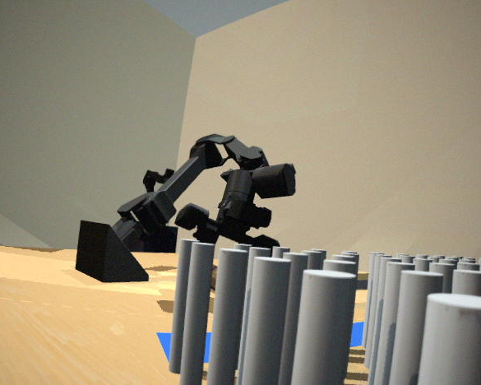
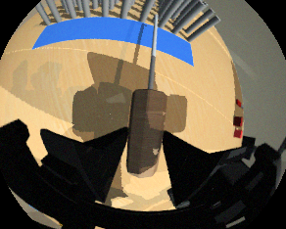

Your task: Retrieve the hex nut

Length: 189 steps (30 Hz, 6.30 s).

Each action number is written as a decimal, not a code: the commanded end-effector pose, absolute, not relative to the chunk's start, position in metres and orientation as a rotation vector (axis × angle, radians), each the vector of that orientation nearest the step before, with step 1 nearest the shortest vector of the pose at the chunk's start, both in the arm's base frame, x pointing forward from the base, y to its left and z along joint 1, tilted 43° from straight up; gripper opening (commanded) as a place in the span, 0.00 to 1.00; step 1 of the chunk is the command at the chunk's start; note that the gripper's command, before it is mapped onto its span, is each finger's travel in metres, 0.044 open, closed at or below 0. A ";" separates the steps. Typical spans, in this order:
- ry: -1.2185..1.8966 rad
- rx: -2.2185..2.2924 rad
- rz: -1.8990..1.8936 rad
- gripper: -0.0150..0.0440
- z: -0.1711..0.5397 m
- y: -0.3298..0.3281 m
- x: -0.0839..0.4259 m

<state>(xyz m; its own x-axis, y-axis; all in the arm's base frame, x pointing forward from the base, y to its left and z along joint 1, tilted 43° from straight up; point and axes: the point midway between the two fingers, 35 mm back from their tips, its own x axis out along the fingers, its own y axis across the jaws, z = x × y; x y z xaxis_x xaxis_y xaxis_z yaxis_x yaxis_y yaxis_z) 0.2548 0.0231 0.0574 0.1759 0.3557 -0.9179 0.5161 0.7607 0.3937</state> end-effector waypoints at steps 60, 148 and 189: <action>1.422 0.760 -0.138 0.25 0.048 0.007 0.289; 1.417 0.758 -0.137 0.25 0.032 -0.017 0.336; 1.415 0.758 -0.138 0.25 0.024 -0.028 0.359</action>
<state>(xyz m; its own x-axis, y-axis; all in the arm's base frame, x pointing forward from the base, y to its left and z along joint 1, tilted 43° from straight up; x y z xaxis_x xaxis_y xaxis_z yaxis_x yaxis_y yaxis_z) 0.3548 -0.0259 0.0215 0.1793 0.3451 -0.9213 0.5210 0.7611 0.3864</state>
